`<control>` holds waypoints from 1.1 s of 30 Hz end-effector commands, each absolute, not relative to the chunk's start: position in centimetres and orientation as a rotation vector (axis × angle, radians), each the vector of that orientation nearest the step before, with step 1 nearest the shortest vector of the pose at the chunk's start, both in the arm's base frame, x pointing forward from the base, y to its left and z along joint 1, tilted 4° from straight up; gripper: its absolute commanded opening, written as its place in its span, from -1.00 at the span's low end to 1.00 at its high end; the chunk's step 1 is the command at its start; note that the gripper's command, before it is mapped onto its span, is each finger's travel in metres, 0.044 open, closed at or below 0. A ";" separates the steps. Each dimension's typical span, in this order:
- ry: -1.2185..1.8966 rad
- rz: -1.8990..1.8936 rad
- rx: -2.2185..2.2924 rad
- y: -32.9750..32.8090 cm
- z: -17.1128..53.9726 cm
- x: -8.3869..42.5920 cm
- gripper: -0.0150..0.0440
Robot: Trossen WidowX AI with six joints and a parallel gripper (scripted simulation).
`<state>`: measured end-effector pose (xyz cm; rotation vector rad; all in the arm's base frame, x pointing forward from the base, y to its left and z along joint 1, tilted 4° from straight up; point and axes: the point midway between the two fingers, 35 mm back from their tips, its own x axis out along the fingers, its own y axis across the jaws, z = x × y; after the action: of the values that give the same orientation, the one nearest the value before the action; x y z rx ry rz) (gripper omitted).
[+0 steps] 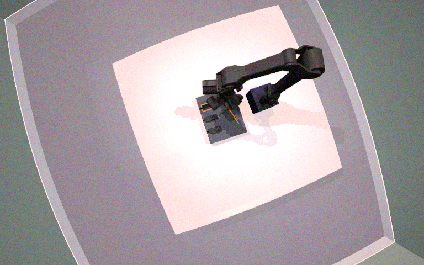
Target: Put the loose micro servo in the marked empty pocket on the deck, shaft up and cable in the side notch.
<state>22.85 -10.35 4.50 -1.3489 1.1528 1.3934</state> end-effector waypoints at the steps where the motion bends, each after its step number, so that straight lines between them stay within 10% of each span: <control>1: 1.190 1.341 -1.306 -10.6 4.6 22.9 -0.49; 33: 1.570 0.476 -0.491 -10.6 4.6 22.9 -0.49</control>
<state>22.94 -10.59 4.59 -0.5830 1.5438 0.5770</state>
